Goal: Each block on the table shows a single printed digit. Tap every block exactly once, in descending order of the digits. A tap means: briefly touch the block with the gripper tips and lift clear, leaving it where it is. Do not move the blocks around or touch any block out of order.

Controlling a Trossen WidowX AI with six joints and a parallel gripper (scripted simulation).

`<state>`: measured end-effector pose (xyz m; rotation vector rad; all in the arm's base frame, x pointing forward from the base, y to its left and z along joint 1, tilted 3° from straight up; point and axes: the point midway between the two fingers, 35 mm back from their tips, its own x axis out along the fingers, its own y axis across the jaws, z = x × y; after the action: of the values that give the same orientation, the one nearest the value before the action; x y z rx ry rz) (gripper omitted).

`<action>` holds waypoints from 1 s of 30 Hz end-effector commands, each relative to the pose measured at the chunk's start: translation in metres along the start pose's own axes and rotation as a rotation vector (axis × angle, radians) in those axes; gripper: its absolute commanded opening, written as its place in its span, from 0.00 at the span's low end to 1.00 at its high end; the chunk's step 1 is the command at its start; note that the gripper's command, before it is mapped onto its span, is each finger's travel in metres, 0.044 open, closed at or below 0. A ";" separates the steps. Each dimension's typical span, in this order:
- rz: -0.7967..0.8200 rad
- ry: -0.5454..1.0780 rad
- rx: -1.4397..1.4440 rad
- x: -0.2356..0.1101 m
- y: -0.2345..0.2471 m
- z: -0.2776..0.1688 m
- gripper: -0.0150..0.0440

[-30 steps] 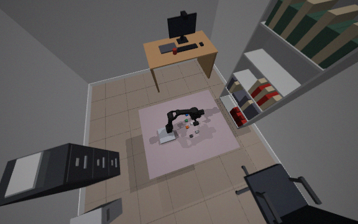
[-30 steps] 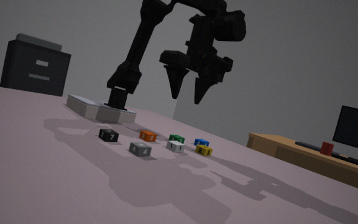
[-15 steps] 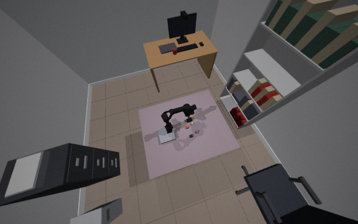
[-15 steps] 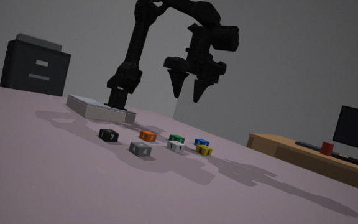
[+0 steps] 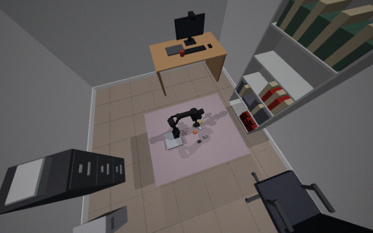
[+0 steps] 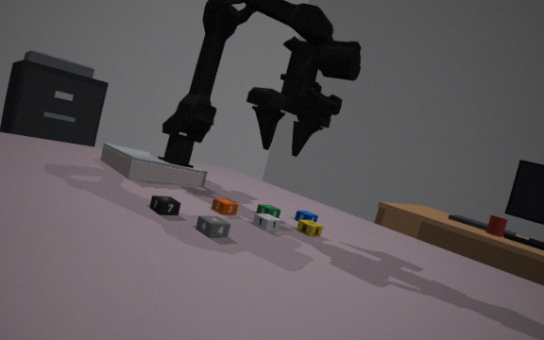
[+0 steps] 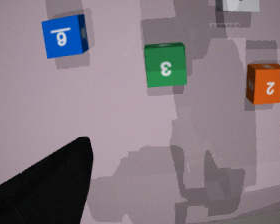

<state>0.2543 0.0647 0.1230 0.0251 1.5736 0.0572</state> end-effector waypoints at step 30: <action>0.007 -0.004 0.005 -0.001 0.084 0.034 0.93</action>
<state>0.2869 0.1492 0.1291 0.0315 1.5642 0.0641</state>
